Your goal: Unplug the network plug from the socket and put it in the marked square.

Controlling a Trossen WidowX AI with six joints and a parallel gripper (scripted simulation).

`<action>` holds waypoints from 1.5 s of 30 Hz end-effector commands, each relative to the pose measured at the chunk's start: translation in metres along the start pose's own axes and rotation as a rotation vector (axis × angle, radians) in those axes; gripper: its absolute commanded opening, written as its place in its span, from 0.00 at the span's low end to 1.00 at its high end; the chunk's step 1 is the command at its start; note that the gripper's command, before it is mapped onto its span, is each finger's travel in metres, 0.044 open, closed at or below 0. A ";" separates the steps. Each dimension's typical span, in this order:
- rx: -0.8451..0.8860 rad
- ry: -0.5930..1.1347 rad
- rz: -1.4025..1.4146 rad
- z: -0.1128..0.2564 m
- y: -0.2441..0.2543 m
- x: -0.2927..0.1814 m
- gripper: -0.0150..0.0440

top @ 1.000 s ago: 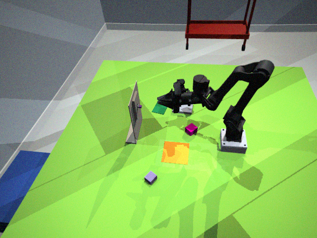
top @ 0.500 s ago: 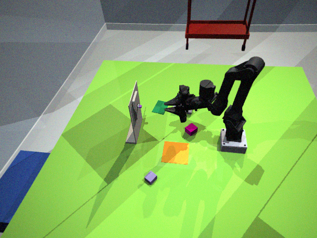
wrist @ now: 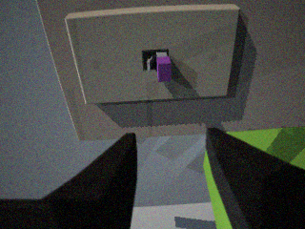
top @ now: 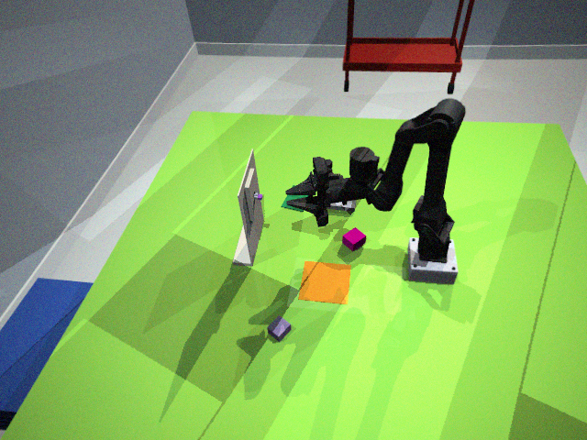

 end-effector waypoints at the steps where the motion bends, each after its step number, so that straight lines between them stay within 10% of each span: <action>1: 0.003 -0.006 -0.003 -0.013 0.000 0.003 0.52; 45: 0.009 -0.008 -0.001 -0.070 -0.002 0.019 0.52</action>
Point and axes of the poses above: the point midway between the two fingers, 35 mm back from their tips, its own z axis back along the fingers, its own y axis across the jaws, x = y × z, the point moved 2 cm from there along z, back along the fingers, and after that the axes turned 14 degrees about z, right-handed, at the moved point
